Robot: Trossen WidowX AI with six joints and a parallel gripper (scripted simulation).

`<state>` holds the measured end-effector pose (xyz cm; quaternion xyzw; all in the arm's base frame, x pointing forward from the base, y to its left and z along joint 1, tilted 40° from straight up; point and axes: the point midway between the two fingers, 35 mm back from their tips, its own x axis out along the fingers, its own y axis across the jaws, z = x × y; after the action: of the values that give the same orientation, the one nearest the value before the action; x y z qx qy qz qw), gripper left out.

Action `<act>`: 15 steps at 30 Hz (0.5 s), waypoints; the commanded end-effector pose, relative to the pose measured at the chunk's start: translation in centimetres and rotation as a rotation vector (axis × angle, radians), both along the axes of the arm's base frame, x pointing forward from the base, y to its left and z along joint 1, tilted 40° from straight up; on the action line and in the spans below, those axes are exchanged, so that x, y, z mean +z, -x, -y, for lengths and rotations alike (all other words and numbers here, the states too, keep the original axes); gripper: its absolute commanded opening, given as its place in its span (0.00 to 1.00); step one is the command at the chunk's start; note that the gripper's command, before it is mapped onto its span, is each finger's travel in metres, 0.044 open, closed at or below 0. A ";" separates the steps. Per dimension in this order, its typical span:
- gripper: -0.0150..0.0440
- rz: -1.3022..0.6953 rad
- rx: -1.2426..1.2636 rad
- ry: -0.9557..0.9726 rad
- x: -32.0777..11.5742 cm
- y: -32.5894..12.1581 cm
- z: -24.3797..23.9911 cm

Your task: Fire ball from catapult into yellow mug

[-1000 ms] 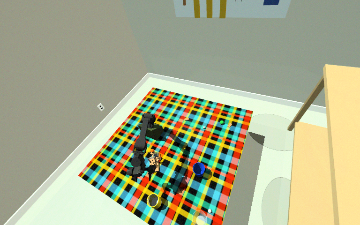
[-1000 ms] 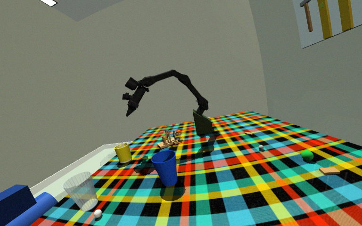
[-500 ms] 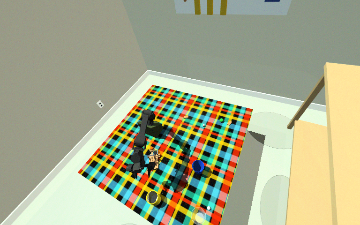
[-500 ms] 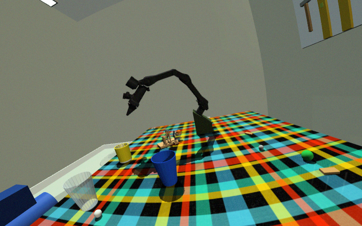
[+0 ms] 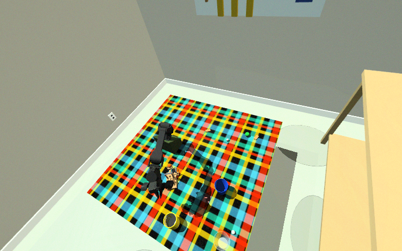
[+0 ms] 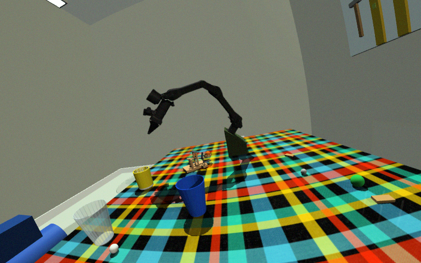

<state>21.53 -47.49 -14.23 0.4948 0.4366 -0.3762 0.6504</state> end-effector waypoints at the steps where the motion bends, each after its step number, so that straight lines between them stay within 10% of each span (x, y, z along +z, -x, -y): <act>1: 0.25 0.005 0.000 -0.003 0.0 0.0 -0.1; 15: 0.25 -0.067 0.189 -0.016 -0.2 -1.1 -3.6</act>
<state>21.96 -45.83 -14.15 0.4663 0.4716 -0.3506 0.6612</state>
